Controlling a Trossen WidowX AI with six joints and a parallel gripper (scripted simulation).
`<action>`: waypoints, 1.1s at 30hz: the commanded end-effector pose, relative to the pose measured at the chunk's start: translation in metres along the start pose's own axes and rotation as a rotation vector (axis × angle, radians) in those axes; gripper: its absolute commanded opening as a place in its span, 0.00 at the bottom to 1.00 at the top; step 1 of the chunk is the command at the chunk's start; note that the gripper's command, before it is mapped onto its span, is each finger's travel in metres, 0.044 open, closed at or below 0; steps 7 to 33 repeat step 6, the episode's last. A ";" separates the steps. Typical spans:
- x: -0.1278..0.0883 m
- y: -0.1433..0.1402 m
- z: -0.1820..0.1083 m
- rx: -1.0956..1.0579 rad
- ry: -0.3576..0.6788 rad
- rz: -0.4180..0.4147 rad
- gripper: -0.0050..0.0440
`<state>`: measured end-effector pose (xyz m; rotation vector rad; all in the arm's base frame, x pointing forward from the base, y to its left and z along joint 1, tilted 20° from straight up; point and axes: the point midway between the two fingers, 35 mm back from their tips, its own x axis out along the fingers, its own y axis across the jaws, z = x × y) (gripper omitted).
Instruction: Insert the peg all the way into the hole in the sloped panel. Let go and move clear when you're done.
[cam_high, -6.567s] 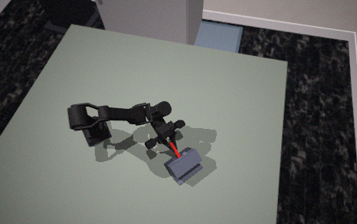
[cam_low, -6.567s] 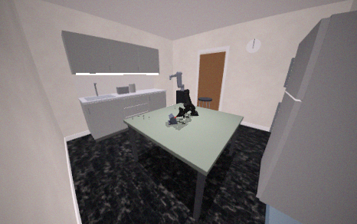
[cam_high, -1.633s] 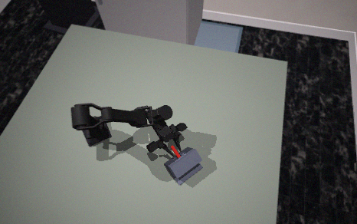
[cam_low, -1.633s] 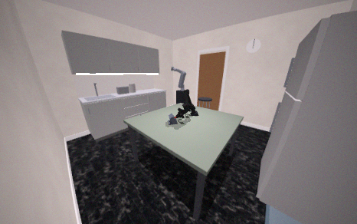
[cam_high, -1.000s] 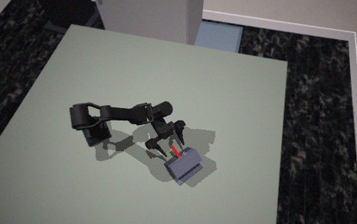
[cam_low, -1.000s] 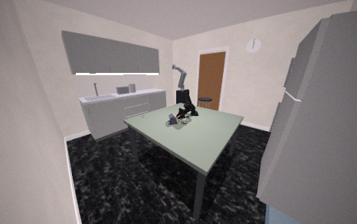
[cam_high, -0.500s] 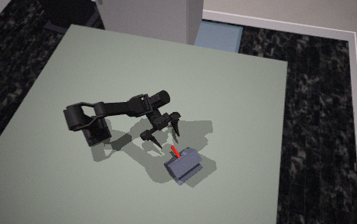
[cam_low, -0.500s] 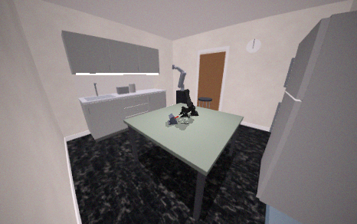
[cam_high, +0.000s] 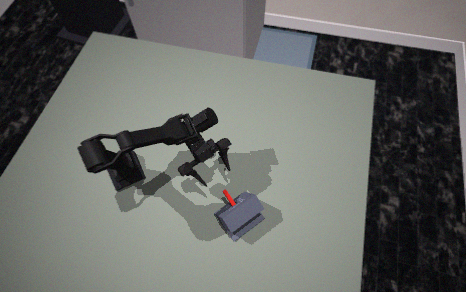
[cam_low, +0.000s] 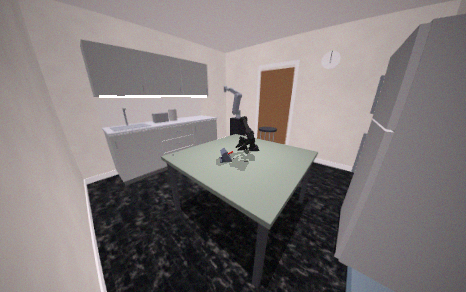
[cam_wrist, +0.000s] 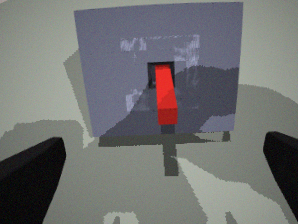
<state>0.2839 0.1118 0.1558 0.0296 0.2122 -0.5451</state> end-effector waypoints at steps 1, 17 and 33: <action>-0.005 0.003 0.009 0.028 -0.004 0.002 1.00; -0.008 0.003 0.009 0.020 -0.003 0.001 1.00; -0.008 0.003 0.009 0.020 -0.003 0.001 1.00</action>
